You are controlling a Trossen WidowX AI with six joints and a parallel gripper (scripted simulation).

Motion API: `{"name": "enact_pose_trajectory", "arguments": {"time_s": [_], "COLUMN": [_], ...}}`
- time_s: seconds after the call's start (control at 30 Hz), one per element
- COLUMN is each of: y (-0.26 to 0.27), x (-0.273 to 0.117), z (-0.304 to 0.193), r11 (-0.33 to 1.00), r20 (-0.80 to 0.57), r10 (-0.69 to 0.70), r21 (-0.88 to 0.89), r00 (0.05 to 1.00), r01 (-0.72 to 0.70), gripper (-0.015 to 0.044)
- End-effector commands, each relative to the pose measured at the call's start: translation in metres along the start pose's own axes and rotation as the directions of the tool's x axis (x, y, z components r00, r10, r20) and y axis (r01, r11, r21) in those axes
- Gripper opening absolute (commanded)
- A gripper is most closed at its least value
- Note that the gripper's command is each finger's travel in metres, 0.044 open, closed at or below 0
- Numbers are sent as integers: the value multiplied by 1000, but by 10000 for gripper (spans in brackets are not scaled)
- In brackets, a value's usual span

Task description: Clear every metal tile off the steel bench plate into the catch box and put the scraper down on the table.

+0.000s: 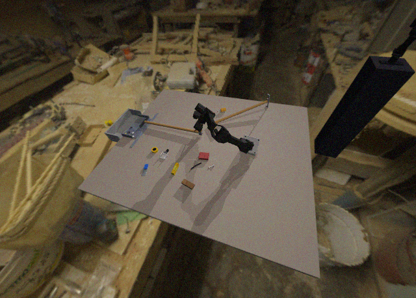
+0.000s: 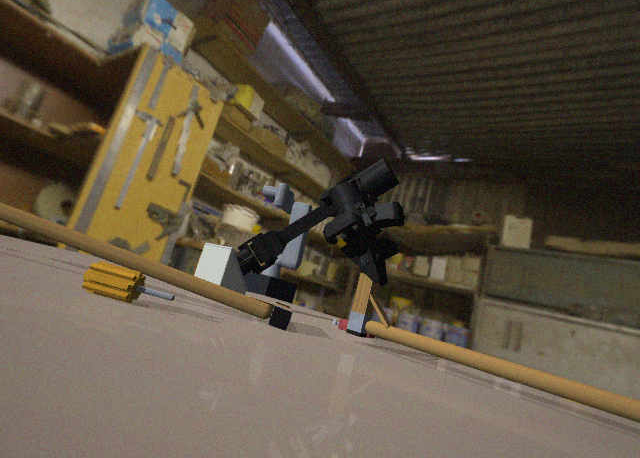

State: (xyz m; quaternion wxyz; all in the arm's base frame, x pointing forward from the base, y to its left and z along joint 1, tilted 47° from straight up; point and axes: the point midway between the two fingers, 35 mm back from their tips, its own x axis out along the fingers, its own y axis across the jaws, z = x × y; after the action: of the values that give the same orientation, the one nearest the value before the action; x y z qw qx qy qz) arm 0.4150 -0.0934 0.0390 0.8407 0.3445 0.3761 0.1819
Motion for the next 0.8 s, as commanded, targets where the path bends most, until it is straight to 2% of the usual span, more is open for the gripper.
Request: {"name": "enact_pose_trajectory", "arguments": {"time_s": [0.0, 0.77], "y": [-1, -2], "x": [-7, -24], "z": [-5, -31], "r11": [1000, 1000], "r20": [8, 11], "r10": [-4, -3], "r21": [-1, 0], "r00": [1000, 1000], "r01": [4, 3], "gripper": [0, 0]}}
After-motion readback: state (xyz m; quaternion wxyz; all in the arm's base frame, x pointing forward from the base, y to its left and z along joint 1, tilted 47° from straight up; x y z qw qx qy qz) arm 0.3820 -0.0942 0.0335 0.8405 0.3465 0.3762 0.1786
